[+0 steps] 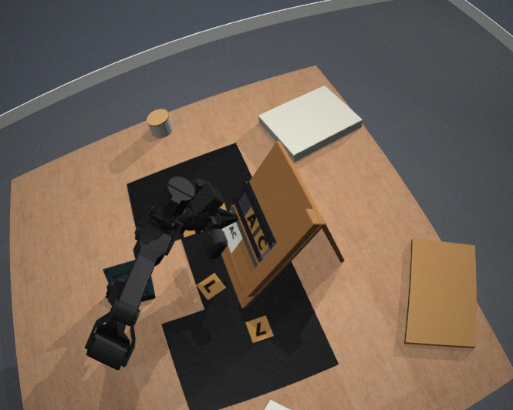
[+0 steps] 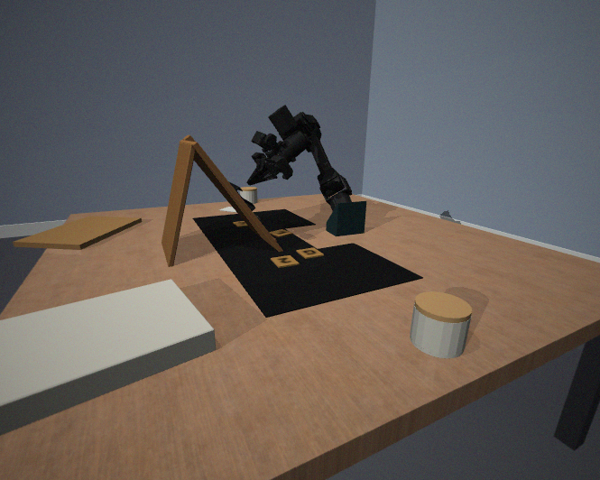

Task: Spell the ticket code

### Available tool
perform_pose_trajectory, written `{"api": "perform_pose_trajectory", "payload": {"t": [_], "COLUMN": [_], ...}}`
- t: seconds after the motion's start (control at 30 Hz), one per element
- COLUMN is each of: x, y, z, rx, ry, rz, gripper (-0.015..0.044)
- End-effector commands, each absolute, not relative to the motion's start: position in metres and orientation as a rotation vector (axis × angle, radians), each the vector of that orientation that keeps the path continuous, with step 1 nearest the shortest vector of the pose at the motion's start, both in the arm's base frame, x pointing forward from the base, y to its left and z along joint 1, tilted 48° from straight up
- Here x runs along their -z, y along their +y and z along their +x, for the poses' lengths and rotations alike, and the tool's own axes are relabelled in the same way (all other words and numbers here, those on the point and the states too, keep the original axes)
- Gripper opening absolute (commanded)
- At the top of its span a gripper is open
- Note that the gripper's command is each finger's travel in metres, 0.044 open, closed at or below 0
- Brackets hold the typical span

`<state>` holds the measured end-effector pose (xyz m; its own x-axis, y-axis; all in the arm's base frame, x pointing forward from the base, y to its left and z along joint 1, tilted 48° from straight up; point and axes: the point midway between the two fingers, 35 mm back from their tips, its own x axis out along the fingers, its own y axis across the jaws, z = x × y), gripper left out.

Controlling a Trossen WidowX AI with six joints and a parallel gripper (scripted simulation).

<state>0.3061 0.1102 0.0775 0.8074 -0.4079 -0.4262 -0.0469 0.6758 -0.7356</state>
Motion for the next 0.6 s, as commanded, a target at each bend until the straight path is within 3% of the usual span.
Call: {"api": "perform_pose_trajectory", "payload": {"t": [0.0,0.57], "x": [-0.077,-0.057], "y": [0.11,0.145], "z": [0.306,0.336], "rx": [0.218,0.323], "ry": [0.612,1.053], "rz": [-0.815,-0.755], "gripper": [0.0,0.0]}}
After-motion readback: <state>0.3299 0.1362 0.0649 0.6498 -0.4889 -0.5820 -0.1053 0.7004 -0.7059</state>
